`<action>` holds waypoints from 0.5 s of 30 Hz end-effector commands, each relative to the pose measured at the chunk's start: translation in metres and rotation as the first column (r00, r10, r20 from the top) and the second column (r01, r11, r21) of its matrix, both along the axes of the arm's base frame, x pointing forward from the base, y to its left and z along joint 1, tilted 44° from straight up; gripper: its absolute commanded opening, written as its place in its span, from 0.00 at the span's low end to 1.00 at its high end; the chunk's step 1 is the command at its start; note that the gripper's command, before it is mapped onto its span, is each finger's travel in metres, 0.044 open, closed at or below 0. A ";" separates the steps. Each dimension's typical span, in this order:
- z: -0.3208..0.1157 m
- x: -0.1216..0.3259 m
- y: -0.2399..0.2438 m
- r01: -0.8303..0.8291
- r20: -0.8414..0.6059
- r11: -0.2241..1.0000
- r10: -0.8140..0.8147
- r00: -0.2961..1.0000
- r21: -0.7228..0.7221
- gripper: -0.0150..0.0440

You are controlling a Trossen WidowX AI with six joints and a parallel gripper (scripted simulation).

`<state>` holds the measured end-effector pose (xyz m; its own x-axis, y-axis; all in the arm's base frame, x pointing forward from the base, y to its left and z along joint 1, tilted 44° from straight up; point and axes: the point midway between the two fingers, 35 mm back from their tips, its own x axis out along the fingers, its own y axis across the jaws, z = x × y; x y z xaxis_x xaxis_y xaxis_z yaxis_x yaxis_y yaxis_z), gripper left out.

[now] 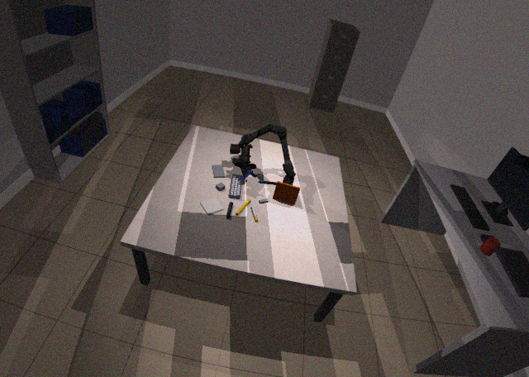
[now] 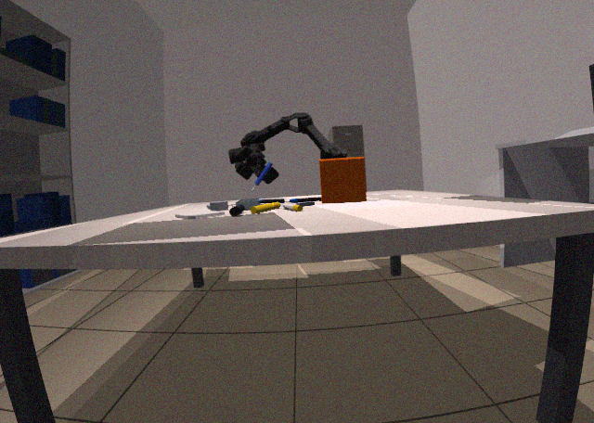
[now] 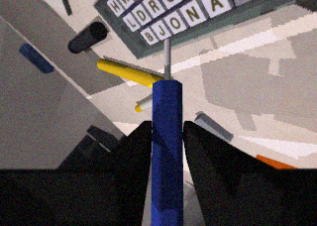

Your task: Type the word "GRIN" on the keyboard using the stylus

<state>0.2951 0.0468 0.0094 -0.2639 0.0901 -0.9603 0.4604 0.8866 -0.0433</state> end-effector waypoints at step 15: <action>0.020 0.022 -0.001 0.632 -0.023 0.773 -0.634 0.773 -0.058 0.25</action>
<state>0.3131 0.0454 0.0246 -0.2132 0.1832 -0.9597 0.8617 0.4982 -0.0963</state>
